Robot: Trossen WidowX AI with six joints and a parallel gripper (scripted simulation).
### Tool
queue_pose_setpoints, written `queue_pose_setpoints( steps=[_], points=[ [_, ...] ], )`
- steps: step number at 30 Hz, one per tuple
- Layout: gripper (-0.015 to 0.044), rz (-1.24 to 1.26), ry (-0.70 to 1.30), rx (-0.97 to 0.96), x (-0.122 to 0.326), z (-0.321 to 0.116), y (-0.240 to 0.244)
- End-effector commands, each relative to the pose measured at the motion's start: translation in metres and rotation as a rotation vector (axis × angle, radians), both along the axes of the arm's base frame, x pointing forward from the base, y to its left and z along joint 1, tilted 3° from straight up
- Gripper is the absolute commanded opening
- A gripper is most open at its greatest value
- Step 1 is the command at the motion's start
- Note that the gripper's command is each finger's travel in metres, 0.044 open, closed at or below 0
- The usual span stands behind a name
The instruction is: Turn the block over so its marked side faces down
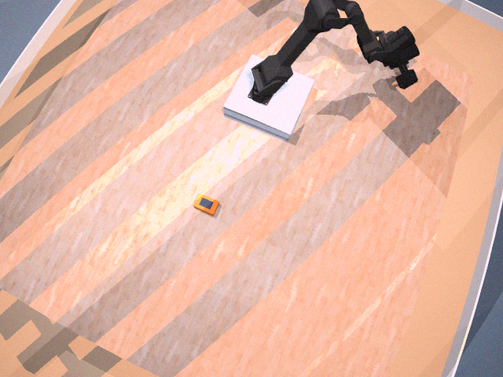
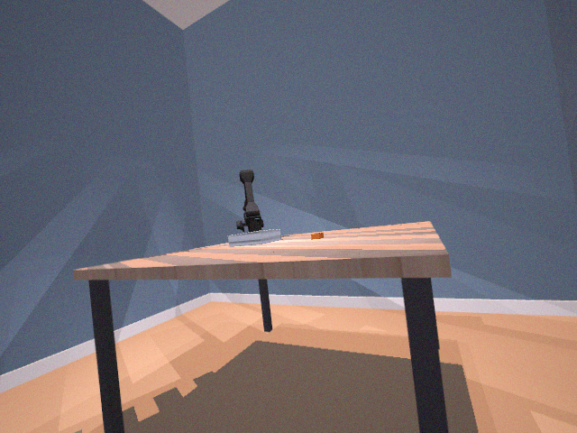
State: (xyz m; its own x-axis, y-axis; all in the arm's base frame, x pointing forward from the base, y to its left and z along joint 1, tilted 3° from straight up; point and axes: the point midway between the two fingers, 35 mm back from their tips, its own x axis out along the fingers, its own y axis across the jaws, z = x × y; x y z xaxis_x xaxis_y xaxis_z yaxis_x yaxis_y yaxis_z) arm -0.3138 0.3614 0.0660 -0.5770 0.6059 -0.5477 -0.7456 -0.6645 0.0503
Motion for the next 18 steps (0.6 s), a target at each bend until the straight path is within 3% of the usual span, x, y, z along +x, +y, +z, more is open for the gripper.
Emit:
queue_pose_setpoints(
  steps=[1, 10, 18],
  points=[
    [0.0426, -0.007, 0.001, 0.001, 0.002, 0.0, 0.002],
    [0.044, -0.302, -0.042, -0.057, 0.121, -0.005, 0.073],
    [0.044, -0.607, -0.102, -0.196, 0.266, -0.017, 0.103]
  ],
)
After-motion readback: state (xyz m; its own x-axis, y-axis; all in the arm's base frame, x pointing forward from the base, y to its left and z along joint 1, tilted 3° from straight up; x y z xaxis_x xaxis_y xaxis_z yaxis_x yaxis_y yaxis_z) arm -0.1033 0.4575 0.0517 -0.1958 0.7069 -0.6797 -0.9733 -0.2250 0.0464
